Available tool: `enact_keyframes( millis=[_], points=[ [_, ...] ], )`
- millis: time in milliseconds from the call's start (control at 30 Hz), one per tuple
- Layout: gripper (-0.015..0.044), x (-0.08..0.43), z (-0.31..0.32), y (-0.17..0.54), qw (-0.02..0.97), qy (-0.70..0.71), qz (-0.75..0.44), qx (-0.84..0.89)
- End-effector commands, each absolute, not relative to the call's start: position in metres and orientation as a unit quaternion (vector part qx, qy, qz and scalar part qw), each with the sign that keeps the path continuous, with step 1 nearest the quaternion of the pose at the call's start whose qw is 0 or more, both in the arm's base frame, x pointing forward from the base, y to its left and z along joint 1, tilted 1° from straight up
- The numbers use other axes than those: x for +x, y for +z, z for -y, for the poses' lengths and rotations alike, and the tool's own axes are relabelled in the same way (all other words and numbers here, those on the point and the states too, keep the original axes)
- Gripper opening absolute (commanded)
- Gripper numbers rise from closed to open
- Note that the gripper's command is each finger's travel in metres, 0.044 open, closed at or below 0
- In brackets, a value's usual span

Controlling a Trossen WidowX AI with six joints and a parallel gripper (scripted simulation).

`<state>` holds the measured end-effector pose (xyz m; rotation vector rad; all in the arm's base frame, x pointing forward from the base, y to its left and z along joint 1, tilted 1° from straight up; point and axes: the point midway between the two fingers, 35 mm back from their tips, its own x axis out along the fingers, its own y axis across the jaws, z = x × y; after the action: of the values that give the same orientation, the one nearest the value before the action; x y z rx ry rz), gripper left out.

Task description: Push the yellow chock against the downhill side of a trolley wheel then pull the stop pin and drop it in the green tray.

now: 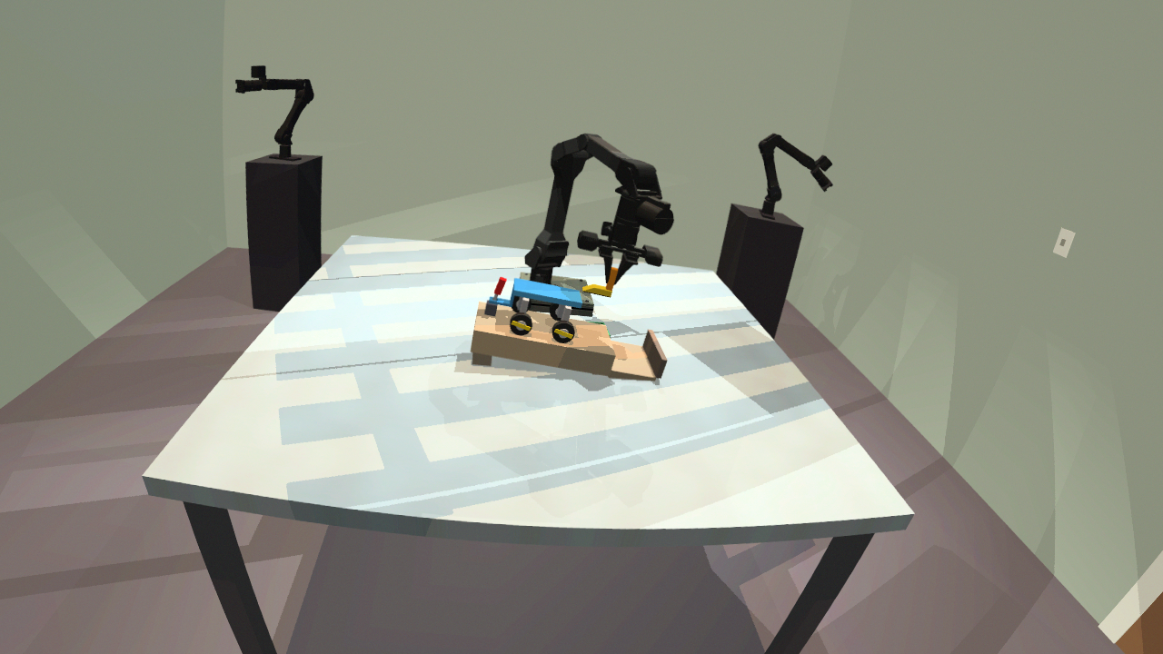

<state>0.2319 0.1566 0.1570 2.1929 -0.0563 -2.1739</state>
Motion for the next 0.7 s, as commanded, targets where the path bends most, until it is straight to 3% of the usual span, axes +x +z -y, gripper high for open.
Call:
enact_keyframes(
  millis=[0,667],
  points=[
    [0.0000,0.243,-0.157,0.156,0.045,-0.700,0.003,0.713],
    [0.0000,0.260,-0.159,0.126,0.050,-0.699,-0.001,0.713]
  ],
)
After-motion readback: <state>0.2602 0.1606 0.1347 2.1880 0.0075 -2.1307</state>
